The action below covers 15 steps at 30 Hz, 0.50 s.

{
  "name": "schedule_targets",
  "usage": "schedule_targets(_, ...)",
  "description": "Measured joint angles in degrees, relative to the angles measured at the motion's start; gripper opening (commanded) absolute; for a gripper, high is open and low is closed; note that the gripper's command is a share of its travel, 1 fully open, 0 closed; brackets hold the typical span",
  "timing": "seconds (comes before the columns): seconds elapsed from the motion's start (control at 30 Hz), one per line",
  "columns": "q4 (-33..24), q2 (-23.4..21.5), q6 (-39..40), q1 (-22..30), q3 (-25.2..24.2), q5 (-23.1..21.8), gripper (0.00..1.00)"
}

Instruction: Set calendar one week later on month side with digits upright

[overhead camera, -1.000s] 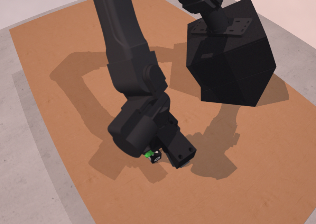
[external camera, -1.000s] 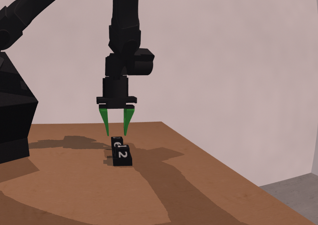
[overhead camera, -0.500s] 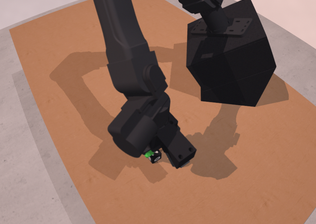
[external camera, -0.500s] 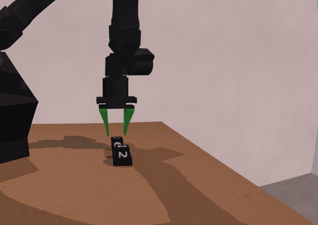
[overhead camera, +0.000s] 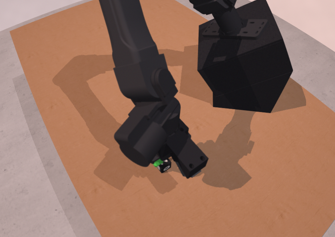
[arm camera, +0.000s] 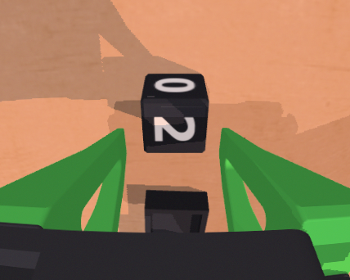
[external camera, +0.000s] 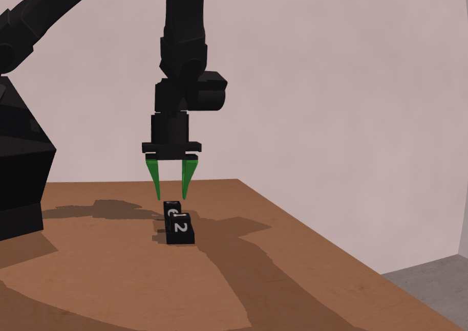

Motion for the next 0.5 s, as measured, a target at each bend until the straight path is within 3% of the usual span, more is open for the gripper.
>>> schedule_targets(0.5,0.0,0.3,0.1,0.0,0.4,0.0,0.45)
